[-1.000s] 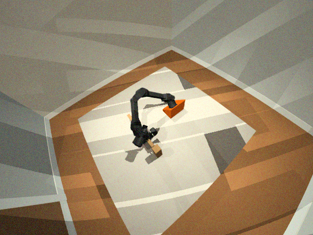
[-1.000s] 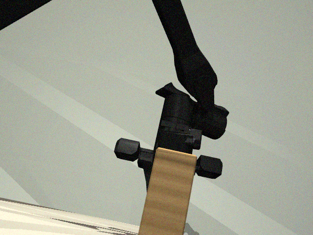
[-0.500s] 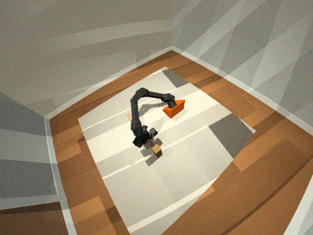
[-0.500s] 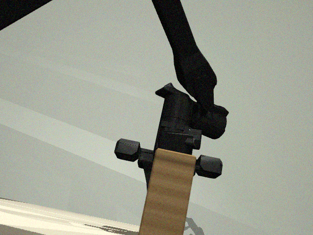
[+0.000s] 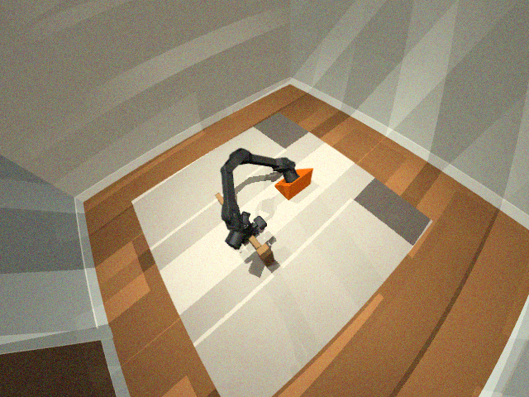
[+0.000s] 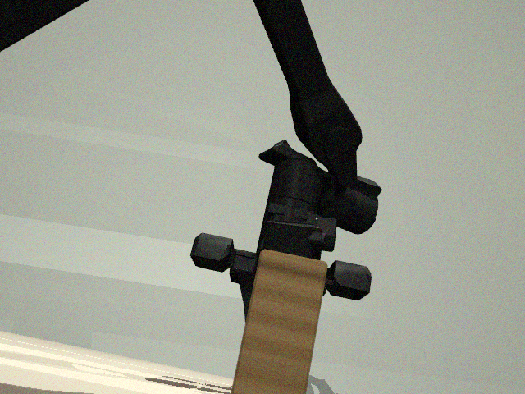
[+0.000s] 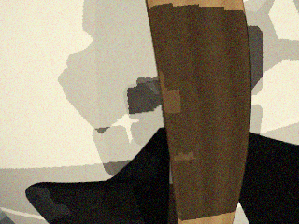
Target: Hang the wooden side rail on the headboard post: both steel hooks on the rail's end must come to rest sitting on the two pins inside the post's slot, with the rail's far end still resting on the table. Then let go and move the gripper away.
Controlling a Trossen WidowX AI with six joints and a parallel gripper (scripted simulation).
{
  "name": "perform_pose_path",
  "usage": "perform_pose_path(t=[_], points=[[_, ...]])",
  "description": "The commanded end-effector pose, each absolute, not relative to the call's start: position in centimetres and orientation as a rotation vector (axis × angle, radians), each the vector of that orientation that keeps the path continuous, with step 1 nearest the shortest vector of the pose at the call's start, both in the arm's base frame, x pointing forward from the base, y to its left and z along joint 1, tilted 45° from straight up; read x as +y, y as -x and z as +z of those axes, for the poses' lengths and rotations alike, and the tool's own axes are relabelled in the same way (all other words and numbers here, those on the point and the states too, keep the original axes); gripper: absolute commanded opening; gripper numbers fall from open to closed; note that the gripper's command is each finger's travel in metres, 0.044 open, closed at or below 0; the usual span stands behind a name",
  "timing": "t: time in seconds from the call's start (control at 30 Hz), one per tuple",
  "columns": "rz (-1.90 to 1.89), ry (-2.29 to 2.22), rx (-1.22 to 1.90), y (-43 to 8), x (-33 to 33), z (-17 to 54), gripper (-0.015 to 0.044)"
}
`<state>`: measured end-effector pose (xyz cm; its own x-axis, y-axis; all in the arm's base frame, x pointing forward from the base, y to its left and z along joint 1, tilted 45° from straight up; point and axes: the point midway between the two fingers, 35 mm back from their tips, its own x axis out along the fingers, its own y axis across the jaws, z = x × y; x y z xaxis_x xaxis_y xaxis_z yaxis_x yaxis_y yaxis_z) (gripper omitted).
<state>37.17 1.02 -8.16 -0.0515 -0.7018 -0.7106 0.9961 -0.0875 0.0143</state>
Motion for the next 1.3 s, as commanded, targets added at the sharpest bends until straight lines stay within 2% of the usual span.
perform_pose_path(t=[0.0,1.27], points=[[-1.546,-0.668,0.588,-37.19,1.66,-8.18,0.0],[-1.546,-0.668,0.588,-37.5,2.04,-8.16,0.0]])
